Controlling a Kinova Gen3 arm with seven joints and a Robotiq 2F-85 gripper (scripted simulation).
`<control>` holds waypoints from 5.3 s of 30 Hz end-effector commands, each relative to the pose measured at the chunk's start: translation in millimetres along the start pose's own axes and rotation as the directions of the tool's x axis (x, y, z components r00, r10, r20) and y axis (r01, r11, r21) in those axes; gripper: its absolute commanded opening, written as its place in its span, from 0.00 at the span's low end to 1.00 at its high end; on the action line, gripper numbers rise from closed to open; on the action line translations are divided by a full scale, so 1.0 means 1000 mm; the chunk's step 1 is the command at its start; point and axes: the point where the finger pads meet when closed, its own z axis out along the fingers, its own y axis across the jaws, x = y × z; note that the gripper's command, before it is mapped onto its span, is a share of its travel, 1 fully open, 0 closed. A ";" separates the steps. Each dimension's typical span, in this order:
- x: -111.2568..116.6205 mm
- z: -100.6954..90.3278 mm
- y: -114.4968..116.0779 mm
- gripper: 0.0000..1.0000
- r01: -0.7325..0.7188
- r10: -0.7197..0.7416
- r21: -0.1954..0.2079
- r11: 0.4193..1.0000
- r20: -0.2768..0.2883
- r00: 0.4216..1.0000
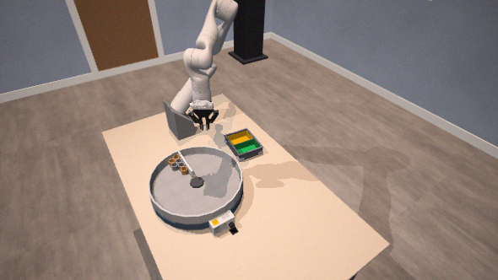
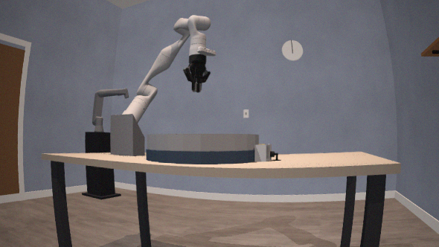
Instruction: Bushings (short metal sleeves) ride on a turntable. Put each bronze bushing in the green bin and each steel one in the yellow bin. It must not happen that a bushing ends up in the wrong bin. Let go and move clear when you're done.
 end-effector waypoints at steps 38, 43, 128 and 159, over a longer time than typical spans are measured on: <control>0.033 0.093 0.070 0.16 0.907 -0.907 -0.003 0.421 -0.009 0.421; 0.042 0.116 0.086 0.16 0.988 -0.988 -0.007 0.155 -0.008 0.155; 0.054 0.161 0.108 0.14 0.967 -0.967 -0.015 -0.253 -0.004 -0.253; 0.055 0.191 0.108 0.14 0.965 -0.965 -0.013 -0.261 -0.005 -0.261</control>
